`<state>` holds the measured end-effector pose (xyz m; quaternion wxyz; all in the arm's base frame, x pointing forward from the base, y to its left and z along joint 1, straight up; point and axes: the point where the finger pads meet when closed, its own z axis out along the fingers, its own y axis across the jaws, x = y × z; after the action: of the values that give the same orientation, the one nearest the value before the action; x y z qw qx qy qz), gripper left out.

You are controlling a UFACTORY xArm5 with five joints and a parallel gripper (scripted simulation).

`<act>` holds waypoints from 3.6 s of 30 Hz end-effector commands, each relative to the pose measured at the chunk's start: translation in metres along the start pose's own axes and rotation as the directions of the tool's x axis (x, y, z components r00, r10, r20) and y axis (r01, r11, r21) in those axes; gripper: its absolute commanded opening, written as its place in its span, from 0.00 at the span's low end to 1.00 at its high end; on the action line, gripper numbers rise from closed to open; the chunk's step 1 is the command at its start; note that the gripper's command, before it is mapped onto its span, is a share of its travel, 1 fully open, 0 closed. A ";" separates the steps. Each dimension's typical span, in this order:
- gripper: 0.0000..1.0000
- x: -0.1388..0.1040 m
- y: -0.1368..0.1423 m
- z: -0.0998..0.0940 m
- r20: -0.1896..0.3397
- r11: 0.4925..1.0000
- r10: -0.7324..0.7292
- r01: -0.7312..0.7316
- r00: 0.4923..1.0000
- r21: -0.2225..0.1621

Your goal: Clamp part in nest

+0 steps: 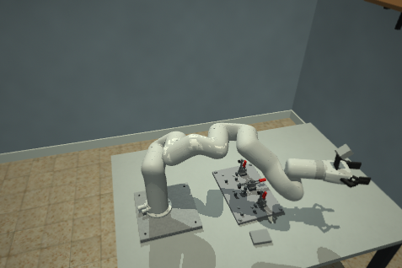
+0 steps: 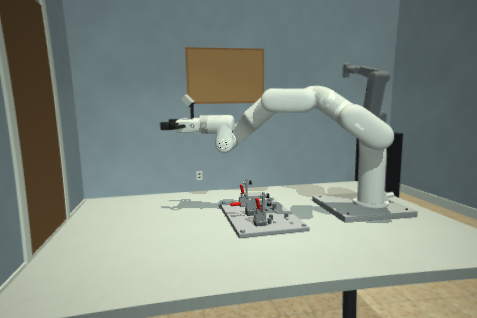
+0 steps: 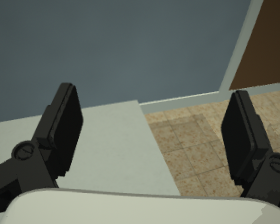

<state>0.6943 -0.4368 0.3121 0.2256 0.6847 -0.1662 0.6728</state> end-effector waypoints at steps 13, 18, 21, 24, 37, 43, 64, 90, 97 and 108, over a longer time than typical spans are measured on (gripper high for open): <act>1.00 -0.003 -0.085 -0.016 0.243 0.992 0.024 -0.053 0.970 0.113; 1.00 -0.007 -0.109 -0.028 0.316 0.988 0.021 -0.068 0.949 0.141; 1.00 -0.010 -0.128 -0.039 0.374 0.983 0.014 -0.080 0.927 0.163; 1.00 -0.014 -0.148 -0.053 0.434 0.979 0.004 -0.092 0.901 0.184; 1.00 -0.033 -0.218 -0.134 0.658 0.958 -0.072 -0.132 0.750 0.256; 1.00 -0.040 -0.235 -0.166 0.717 0.951 -0.105 -0.140 0.689 0.274; 1.00 -0.068 -0.273 -0.316 0.881 0.932 -0.255 -0.142 0.398 0.334; 1.00 -0.093 -0.257 -0.485 0.919 0.915 -0.391 -0.088 0.055 0.395; 1.00 -0.094 -0.253 -0.498 0.917 0.913 -0.399 -0.082 0.029 0.400; 1.00 -0.094 -0.253 -0.498 0.917 0.913 -0.399 -0.082 0.029 0.400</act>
<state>0.4032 0.0343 0.1915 0.0001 0.9972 -0.0752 -0.0007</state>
